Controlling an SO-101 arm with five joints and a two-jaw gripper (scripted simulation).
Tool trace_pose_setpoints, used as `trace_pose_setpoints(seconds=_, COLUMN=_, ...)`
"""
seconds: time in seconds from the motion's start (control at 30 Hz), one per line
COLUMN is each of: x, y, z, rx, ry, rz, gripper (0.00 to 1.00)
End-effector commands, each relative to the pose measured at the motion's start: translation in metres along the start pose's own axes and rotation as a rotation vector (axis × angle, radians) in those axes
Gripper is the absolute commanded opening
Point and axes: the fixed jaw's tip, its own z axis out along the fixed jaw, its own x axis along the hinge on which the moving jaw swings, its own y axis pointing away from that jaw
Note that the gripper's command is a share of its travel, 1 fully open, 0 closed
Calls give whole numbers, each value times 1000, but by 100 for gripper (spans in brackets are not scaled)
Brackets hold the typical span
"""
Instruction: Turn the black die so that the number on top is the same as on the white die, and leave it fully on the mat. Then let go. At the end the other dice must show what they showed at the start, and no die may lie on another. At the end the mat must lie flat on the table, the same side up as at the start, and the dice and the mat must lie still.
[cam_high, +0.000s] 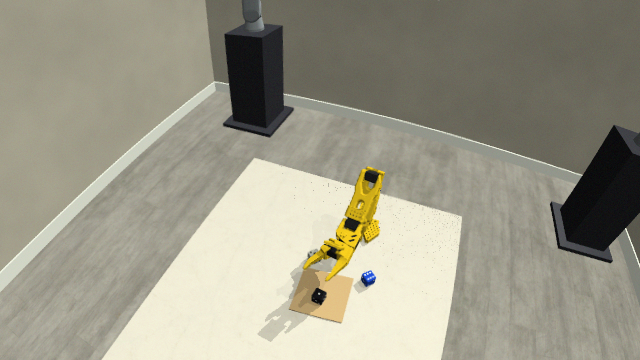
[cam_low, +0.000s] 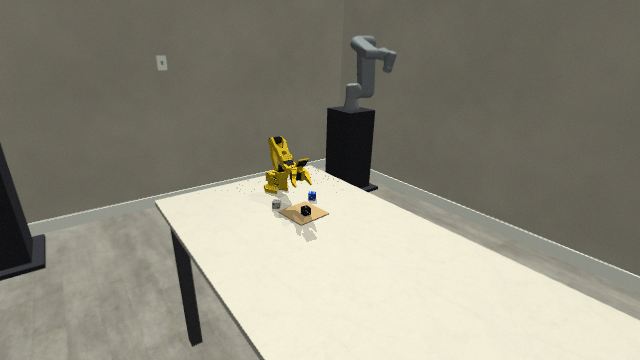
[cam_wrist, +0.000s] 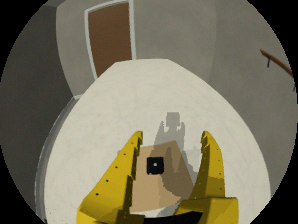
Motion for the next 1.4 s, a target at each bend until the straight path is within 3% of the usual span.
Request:
trace_pose_setpoints(seconds=0.0, x=-44, y=-1, z=-7, rx=2, ry=-182, rz=6, gripper=35)
trace_pose_setpoints(seconds=0.27, x=-75, y=0, z=-21, rx=0, ry=-331, rz=5, gripper=35)
trace_pose_setpoints(seconds=0.67, x=-77, y=0, z=-22, rx=2, ry=-335, rz=-2, gripper=35)
trace_pose_setpoints(seconds=1.03, x=-77, y=-1, z=-14, rx=15, ry=-272, rz=-87, gripper=35)
trace_pose_setpoints(seconds=1.37, x=-75, y=-3, z=2, rx=25, ry=-90, rz=-330, gripper=35)
